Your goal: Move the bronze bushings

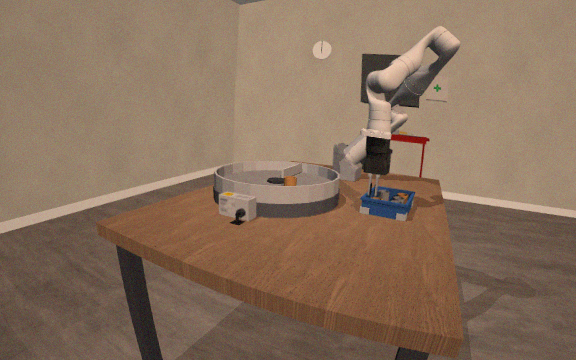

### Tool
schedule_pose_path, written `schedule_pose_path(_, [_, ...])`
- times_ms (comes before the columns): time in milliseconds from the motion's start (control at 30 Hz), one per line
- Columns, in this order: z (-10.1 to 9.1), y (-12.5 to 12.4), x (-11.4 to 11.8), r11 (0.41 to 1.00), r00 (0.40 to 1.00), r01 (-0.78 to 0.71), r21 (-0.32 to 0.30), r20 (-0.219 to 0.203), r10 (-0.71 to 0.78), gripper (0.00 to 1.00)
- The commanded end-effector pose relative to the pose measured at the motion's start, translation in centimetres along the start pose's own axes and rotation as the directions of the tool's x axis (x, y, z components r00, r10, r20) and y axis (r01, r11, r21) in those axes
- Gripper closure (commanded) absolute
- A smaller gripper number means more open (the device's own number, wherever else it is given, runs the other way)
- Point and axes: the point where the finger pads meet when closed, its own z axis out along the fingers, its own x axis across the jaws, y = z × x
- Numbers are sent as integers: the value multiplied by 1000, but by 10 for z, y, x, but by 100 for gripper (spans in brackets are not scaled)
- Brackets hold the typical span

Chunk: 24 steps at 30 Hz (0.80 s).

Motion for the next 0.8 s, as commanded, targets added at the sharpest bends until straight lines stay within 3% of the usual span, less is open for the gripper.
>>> schedule_pose_path(0, [0,-2,0,1000,1000,1,7,3,-2,64])
schedule_pose_path(767, [-1,-4,0,1000,1000,3,9,3,-3,64])
